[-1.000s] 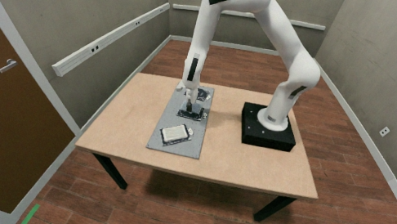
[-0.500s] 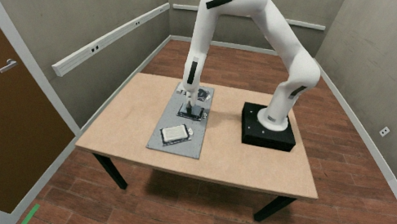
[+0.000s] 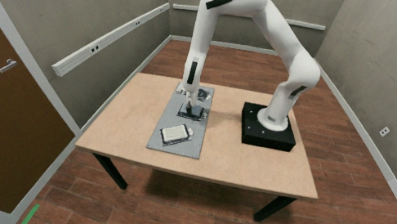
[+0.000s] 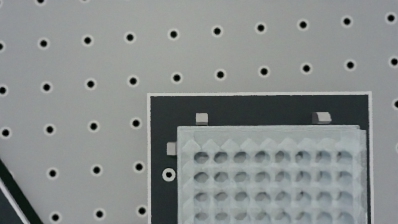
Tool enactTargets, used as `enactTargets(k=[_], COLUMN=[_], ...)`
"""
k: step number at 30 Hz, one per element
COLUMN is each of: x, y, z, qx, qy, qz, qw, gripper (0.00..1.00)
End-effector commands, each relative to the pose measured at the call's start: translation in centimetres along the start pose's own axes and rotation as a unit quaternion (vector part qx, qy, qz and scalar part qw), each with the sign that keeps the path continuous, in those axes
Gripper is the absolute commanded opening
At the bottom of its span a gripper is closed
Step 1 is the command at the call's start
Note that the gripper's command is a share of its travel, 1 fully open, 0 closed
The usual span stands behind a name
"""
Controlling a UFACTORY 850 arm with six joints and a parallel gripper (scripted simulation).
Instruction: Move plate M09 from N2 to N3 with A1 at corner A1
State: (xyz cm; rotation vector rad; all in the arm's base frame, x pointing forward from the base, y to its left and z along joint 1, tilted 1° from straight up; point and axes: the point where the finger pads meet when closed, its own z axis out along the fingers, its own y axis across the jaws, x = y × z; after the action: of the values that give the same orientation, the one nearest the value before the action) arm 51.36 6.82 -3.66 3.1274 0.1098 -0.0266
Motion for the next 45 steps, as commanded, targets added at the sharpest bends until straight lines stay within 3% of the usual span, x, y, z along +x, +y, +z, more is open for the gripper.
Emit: enactTargets(k=[1, 41, 42, 45], x=[0.1, 0.1, 0.1, 0.1], y=[0.0, 0.0, 0.0, 0.0], z=[0.0, 1.3, 1.4, 1.4], qx=[0.0, 0.0, 0.0, 0.0], qy=[0.001, 0.001, 0.001, 0.001], qz=[0.0, 0.0, 0.0, 0.0], qw=[1.0, 1.0, 1.0, 1.0], gripper=[0.0, 0.0, 1.0, 1.0])
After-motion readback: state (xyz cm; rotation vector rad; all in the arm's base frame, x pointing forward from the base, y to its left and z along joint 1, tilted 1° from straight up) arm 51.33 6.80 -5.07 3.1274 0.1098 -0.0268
